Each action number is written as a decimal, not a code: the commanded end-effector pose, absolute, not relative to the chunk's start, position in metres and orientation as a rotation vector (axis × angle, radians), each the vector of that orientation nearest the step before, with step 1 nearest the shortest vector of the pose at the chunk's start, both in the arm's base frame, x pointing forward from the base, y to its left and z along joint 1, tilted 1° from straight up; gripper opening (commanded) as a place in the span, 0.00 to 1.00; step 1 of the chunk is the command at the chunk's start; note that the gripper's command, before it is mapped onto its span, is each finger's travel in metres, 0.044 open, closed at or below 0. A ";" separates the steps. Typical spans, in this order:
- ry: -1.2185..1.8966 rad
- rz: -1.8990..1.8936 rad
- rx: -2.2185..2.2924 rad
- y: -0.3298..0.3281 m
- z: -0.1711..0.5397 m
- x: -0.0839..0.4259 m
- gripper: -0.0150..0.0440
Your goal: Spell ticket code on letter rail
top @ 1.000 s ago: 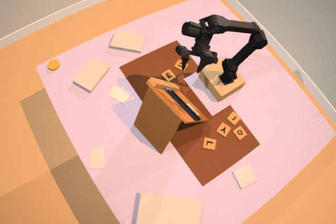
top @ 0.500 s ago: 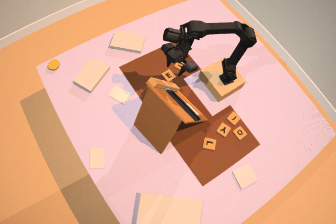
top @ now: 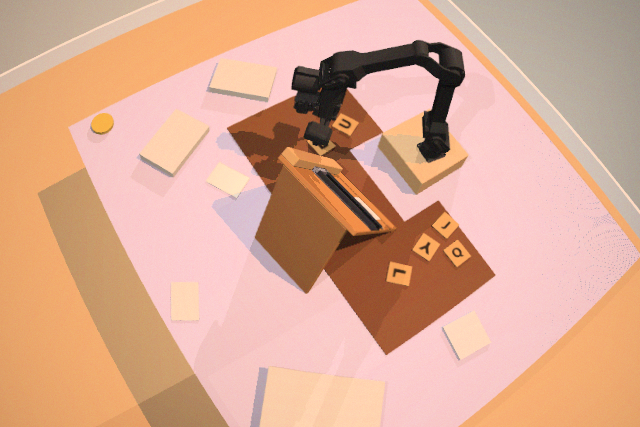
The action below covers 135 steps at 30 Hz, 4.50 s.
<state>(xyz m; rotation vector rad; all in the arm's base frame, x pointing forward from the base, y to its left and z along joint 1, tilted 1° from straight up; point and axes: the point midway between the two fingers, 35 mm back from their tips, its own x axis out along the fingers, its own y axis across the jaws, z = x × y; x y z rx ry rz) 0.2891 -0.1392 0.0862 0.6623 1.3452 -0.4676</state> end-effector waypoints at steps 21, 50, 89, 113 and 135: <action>1.295 -1.025 1.052 -0.169 0.021 0.258 0.83; 1.295 -1.025 1.052 -0.169 -0.022 0.257 0.83; 1.295 -1.025 1.052 -0.168 -0.016 0.257 0.25; 1.295 -1.025 1.052 -0.167 0.001 0.257 0.25; 1.098 -0.985 0.980 -0.163 0.043 0.290 0.25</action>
